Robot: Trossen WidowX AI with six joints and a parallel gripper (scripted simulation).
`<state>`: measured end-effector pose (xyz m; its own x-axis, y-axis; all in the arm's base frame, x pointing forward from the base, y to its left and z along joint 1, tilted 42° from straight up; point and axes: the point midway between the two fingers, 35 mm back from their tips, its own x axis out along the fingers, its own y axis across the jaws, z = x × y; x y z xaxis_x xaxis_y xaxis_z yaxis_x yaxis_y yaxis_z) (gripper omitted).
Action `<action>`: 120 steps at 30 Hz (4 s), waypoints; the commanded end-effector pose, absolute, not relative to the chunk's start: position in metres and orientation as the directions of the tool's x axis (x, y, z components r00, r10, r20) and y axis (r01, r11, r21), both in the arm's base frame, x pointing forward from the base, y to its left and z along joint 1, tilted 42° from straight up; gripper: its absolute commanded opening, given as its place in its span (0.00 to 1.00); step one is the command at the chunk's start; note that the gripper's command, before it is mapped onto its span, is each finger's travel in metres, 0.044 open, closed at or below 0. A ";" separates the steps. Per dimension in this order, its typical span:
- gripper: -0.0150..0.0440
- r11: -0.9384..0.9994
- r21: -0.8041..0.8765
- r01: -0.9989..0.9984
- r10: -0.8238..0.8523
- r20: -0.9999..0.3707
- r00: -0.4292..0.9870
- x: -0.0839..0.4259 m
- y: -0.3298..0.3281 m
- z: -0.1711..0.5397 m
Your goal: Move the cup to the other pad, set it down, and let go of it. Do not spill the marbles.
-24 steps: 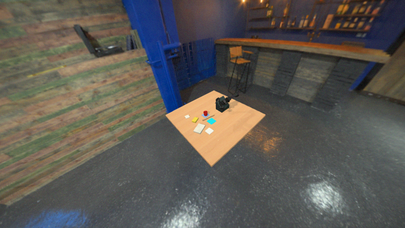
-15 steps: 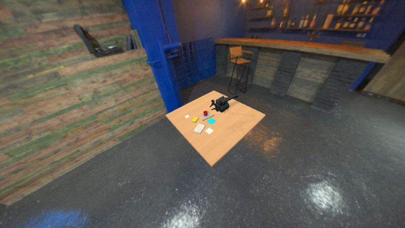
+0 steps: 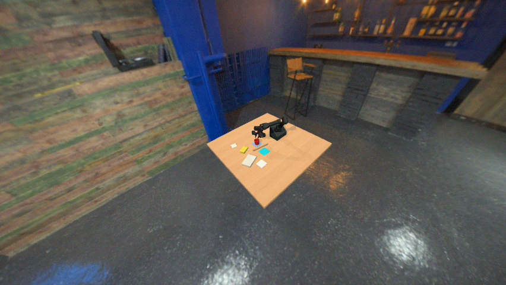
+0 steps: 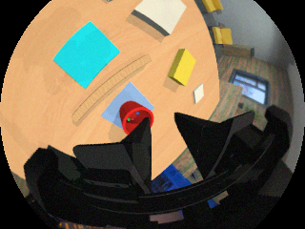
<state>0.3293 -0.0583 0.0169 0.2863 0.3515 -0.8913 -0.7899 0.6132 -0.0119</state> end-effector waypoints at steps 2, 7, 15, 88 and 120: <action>0.50 0.483 0.184 -0.856 0.520 -0.847 0.111 0.302 -0.058 -0.021; 0.50 0.366 0.321 -0.874 0.666 -0.746 0.006 0.278 -0.055 -0.046; 0.50 0.366 0.321 -0.873 0.666 -0.746 0.006 0.278 -0.053 -0.048; 0.25 0.366 0.317 -0.875 0.665 -0.747 0.007 0.279 -0.031 -0.073; 0.25 0.369 0.324 -0.871 0.669 -0.743 0.007 0.276 -0.034 -0.049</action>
<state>0.2760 -0.0394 -0.0532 0.0098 0.6655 -0.7463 -0.8708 0.3725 0.3207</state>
